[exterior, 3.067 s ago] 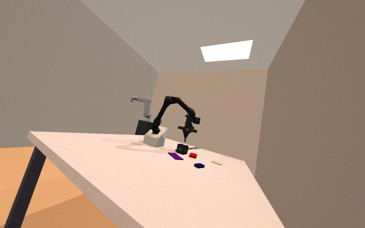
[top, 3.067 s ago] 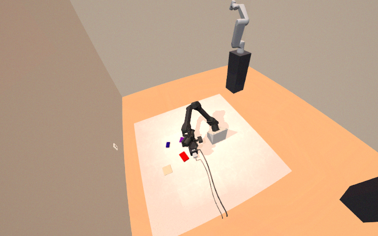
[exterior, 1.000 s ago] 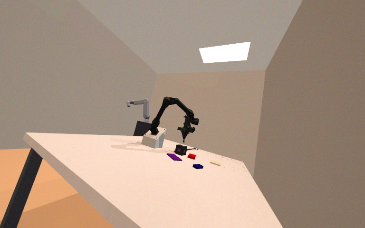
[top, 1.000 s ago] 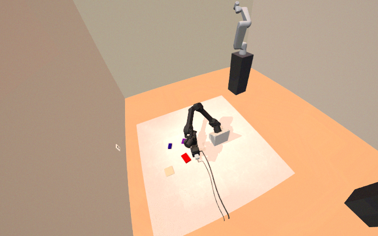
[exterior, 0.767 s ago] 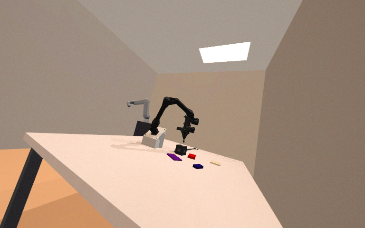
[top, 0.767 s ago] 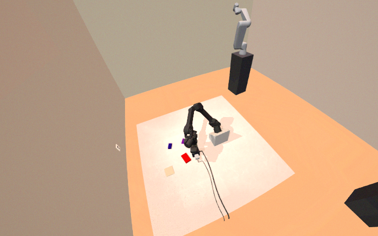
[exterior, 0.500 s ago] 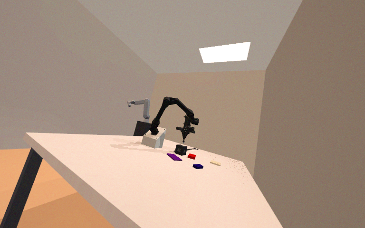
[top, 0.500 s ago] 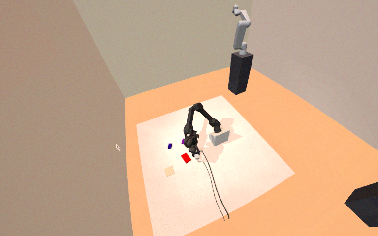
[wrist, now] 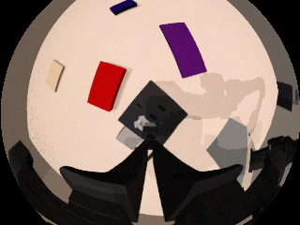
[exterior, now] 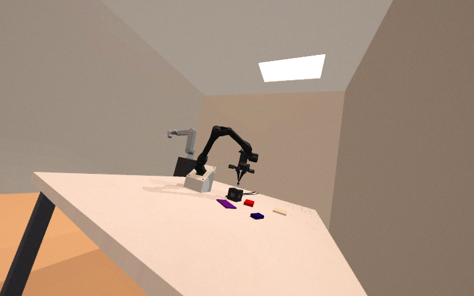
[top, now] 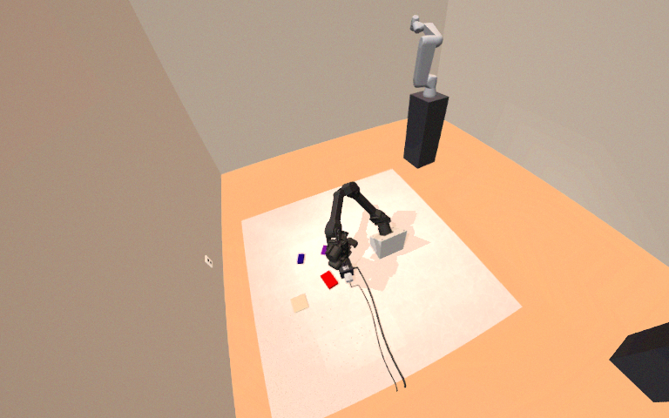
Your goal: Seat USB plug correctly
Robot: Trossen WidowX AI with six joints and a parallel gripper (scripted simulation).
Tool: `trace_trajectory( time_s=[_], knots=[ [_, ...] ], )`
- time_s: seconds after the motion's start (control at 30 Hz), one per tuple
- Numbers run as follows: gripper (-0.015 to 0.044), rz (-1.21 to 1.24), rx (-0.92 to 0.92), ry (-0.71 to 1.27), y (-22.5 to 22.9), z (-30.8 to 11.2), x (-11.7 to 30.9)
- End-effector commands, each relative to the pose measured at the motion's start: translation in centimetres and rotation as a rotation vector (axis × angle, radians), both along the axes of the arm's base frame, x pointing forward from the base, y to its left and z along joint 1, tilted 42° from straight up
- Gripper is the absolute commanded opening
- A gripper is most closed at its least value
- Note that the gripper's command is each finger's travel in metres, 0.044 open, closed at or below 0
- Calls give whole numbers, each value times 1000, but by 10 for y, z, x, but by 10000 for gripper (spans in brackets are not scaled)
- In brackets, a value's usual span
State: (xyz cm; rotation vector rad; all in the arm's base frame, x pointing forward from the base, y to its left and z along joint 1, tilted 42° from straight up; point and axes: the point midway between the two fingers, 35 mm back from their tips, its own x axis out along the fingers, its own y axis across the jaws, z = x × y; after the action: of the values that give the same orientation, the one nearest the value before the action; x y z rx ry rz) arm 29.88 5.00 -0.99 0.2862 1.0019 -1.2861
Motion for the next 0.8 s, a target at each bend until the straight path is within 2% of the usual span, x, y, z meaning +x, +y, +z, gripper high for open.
trace_trajectory(
  time_s=[0.0,0.77],
  knots=[
    [0,-65,-5,-56,0,0,0],
    [0,-486,-34,-428,0,0,0]
  ],
)
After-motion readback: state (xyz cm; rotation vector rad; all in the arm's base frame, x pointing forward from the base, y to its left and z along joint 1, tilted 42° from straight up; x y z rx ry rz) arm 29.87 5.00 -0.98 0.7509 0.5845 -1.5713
